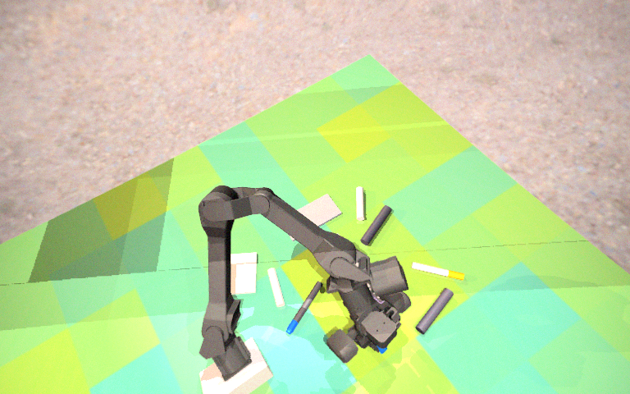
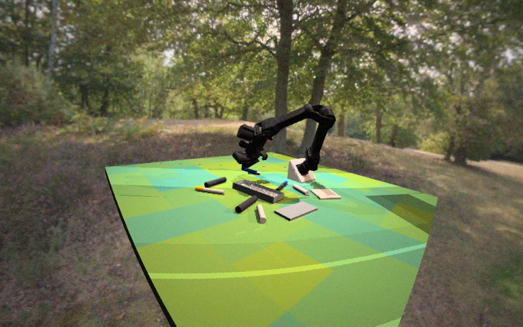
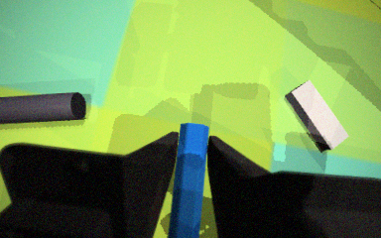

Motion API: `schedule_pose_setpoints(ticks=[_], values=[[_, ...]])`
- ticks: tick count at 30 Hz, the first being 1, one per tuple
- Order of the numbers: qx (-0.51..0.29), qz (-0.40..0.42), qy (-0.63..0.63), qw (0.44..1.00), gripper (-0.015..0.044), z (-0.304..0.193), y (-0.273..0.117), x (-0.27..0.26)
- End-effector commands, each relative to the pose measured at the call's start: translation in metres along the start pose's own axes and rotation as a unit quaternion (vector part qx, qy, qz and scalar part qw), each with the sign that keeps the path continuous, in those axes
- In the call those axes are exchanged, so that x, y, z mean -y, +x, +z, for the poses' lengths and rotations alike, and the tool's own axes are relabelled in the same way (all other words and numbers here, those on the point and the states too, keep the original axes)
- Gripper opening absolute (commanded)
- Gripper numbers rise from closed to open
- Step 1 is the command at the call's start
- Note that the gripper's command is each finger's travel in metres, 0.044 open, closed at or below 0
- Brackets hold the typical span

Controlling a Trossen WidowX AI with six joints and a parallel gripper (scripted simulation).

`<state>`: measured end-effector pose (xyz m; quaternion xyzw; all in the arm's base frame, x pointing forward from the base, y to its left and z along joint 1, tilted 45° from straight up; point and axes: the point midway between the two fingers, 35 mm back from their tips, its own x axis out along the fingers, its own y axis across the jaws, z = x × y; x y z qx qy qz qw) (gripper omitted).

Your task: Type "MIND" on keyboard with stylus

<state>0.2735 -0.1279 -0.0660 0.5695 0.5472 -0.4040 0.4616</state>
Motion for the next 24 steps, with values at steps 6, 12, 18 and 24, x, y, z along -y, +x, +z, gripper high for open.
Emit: schedule_pose_setpoints(ticks=[6,12,18,24], values=[[0.005,0.004,-0.004,1.000,0.0000,0.0025,-0.0036,-0.0026],[-0.024,0.020,-0.064,0.997,0.0000,-0.0007,0.0011,0.0010],[-0.052,0.051,-0.148,0.986,0.0000,-0.0026,0.0032,0.0027],[-0.073,0.089,-0.230,0.966,0.0000,-0.0042,0.0044,0.0042]])
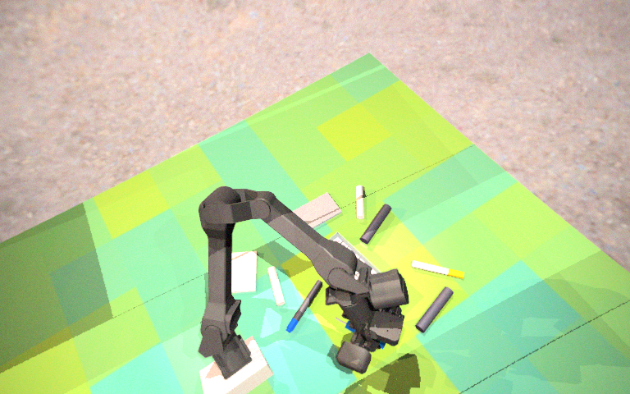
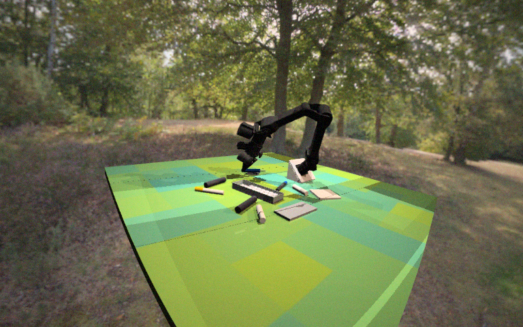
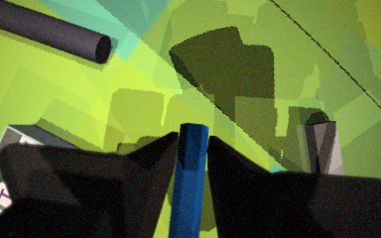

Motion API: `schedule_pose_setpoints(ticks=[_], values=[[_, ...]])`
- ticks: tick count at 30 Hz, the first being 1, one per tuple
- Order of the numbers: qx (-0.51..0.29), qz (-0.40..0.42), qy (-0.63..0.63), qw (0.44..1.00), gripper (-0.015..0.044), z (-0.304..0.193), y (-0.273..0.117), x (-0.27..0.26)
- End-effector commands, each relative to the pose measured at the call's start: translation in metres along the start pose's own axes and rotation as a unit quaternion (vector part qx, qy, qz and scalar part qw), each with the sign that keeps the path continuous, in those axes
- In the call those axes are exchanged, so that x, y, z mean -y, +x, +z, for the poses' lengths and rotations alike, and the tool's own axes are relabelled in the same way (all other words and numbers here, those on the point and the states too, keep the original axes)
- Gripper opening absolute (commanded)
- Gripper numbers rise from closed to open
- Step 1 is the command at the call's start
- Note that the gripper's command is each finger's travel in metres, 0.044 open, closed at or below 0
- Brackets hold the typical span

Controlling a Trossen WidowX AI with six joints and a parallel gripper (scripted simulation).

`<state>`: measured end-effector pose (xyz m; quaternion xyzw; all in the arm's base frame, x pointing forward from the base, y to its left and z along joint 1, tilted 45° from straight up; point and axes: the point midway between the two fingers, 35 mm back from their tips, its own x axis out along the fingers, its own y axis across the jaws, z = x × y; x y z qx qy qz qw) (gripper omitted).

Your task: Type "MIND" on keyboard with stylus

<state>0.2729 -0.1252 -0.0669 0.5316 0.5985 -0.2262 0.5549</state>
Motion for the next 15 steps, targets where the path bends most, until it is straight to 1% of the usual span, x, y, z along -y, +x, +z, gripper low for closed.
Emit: schedule_pose_setpoints(ticks=[1,8,15], values=[[-0.016,0.027,-0.056,0.998,0.0000,-0.0030,0.0029,0.0033],[-0.024,0.077,-0.153,0.985,0.0000,-0.0047,0.0029,0.0041],[-0.019,0.129,-0.249,0.960,0.0000,-0.0062,0.0012,0.0039]])
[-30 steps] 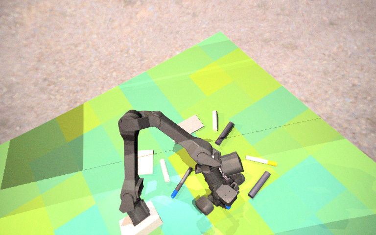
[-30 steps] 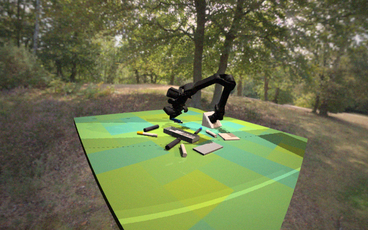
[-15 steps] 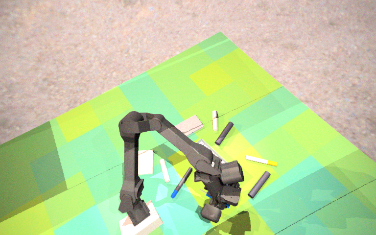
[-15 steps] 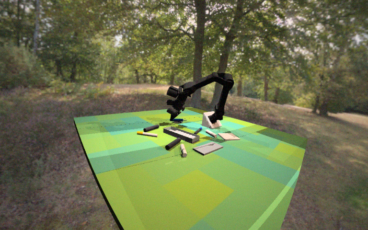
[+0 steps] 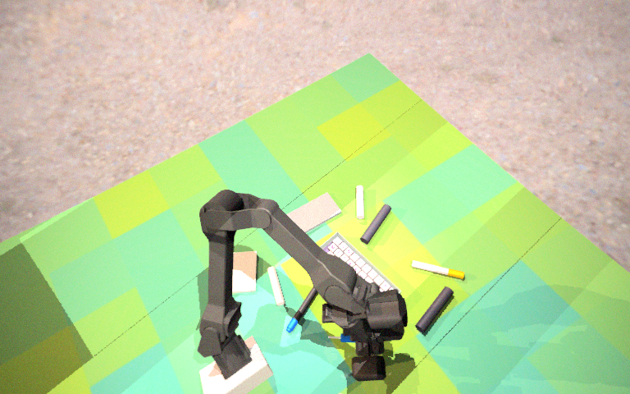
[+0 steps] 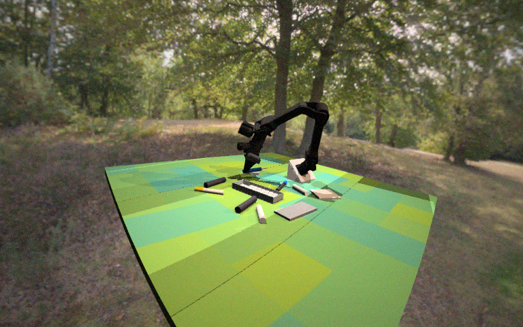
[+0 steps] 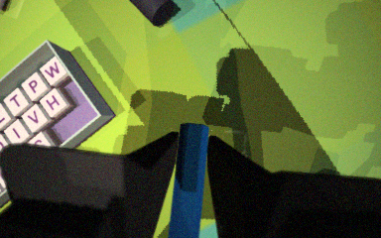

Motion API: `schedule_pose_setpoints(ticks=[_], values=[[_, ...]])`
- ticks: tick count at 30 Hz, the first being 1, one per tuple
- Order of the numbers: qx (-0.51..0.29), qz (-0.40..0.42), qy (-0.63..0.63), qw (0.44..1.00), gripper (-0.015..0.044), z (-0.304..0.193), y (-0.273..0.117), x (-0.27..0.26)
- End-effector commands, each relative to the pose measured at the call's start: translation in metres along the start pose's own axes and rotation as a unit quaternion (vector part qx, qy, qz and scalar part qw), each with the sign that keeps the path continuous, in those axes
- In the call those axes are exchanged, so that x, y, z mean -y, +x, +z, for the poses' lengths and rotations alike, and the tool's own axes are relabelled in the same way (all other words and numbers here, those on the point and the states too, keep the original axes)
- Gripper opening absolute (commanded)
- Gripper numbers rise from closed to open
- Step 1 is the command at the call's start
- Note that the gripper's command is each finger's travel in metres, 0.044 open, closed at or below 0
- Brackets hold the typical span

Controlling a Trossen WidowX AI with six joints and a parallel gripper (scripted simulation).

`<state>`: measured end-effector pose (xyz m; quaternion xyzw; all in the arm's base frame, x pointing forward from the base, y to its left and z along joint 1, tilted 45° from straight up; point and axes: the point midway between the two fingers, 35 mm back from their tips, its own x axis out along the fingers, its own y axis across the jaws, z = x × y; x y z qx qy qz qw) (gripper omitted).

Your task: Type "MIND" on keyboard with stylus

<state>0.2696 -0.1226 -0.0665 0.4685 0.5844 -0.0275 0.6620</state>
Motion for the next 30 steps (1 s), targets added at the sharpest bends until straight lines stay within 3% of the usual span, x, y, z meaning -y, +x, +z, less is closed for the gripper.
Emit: schedule_pose_setpoints(ticks=[1,19,30], values=[[0.003,0.031,-0.058,0.998,0.0000,-0.003,0.000,0.001],[0.082,0.137,-0.306,0.939,0.0000,-0.004,-0.010,-0.003],[0.087,0.140,-0.315,0.935,0.0000,-0.005,-0.007,-0.002]])
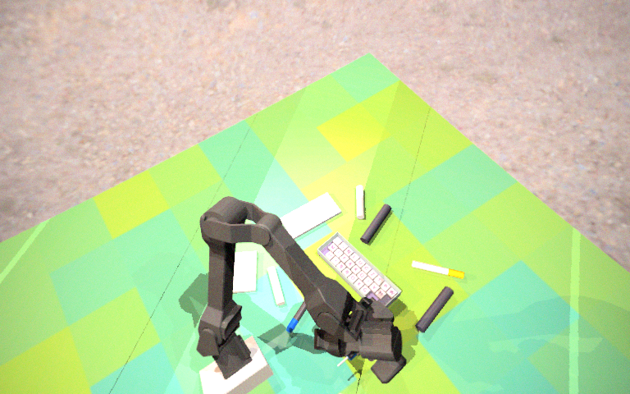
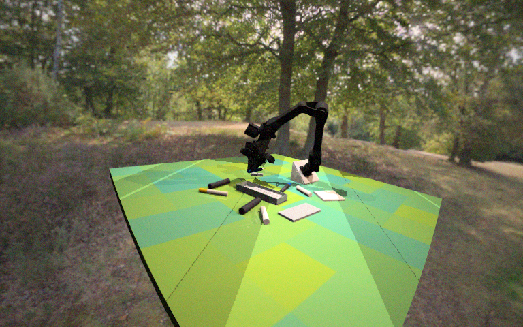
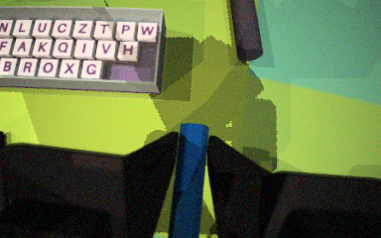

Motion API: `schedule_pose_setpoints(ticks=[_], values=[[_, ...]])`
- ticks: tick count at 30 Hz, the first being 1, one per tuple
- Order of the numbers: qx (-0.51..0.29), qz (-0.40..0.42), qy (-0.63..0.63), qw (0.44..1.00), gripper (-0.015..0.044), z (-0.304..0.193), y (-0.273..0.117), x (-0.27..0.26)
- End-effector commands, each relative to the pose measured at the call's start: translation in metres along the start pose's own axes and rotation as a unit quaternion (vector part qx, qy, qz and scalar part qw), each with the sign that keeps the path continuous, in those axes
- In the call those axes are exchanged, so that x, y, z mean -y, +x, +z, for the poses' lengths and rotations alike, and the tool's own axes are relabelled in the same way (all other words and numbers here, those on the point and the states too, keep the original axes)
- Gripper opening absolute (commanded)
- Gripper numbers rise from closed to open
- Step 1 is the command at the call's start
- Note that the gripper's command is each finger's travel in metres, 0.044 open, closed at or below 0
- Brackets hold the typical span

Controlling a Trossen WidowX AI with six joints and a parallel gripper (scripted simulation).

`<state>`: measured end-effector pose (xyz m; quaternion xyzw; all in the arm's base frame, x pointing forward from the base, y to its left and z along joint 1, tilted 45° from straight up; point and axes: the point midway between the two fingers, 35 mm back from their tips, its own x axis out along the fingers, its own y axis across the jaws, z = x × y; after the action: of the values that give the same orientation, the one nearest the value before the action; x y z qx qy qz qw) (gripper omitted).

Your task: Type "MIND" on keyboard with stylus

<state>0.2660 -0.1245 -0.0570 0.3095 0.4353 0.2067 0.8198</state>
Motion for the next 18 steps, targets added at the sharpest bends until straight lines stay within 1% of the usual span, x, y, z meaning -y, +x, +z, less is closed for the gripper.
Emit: schedule_pose_setpoints(ticks=[1,18], values=[[0.002,0.003,-0.003,1.000,0.0000,-0.003,0.004,-0.001],[0.002,0.004,-0.003,1.000,0.0000,-0.016,0.028,0.000]])
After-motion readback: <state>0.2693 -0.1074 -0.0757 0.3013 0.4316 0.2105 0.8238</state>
